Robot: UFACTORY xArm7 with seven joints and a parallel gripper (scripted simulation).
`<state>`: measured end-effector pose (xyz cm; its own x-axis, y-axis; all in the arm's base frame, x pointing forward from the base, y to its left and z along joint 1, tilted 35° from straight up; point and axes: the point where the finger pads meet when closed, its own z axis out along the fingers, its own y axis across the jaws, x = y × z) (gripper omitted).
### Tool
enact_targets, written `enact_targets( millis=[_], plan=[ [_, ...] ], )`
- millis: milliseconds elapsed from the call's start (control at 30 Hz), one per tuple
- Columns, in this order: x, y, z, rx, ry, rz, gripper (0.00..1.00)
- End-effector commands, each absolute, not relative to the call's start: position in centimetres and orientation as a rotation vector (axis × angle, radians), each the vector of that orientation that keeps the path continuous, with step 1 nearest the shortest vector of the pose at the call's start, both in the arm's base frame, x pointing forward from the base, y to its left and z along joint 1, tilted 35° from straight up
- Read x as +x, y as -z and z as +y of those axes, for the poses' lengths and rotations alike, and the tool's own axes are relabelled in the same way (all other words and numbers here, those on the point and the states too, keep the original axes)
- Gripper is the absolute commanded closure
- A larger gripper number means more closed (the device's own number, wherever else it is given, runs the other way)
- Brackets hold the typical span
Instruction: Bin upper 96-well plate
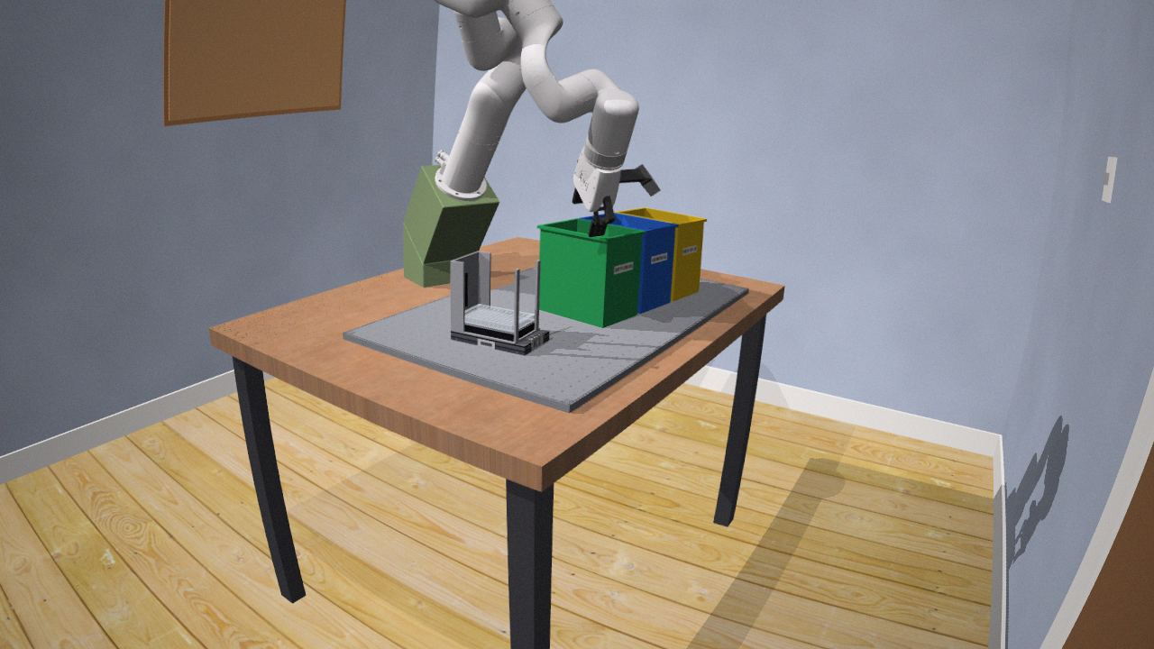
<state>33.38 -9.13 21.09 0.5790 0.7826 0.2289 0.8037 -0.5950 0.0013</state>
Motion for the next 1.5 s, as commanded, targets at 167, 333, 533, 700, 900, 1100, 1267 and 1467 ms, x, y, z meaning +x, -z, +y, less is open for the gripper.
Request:
enact_targets(
  millis=[167,333,533,700,900,1100,1267,1467],
  plan=[
    [31.8,-21.5,-13.0,-2.845,0.395,-1.172,0.00],
    [31.1,-21.6,-14.4,-2.923,0.444,-1.053,0.00],
    [30.2,-21.7,-16.1,-2.962,0.472,-0.986,0.00],
    [28.8,-21.9,-18.2,-3.042,0.535,-0.836,0.00],
    [27.8,-22.1,-19.5,-3.102,0.594,-0.706,0.00],
    [26.6,-22.3,-21.0,-3.147,0.644,-0.595,0.00],
    [25.2,-22.6,-22.6,-3.200,0.717,-0.440,0.00],
    [24.1,-22.9,-23.6,-3.239,0.787,-0.302,0.00]
  ],
)
